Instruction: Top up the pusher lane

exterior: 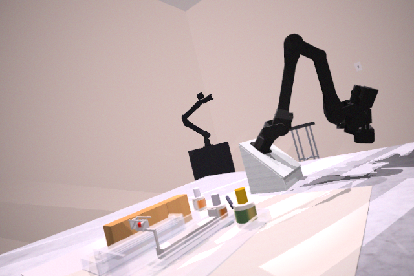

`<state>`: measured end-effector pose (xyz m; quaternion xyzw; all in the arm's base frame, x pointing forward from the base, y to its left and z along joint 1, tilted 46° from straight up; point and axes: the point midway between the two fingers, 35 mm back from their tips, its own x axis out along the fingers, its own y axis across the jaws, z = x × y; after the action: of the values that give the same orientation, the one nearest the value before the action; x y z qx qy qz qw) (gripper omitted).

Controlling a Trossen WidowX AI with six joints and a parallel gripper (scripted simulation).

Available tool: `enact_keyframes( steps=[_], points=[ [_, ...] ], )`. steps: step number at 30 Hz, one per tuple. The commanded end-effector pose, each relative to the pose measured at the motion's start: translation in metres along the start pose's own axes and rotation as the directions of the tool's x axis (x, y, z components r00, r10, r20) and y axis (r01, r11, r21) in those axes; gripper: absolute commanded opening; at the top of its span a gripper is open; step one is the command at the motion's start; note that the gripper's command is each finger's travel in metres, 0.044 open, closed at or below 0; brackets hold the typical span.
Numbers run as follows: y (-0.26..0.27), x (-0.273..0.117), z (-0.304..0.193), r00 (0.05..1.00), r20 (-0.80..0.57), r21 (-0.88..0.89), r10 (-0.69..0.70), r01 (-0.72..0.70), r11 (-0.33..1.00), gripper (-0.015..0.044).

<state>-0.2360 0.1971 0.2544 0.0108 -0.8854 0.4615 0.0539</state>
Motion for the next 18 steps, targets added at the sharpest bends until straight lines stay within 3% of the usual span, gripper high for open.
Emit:
enact_keyframes(
  steps=[1,10,18],
  points=[
    [0.0,0.0,0.0,1.0,-0.001,0.002,0.002,-0.002,1.0,0.0426],
    [0.035,-0.022,-0.03,0.987,-0.102,0.154,0.124,-0.107,0.982,0.044],
    [0.053,-0.076,-0.102,0.896,-0.341,0.321,0.285,-0.174,0.931,0.044]
  ],
)
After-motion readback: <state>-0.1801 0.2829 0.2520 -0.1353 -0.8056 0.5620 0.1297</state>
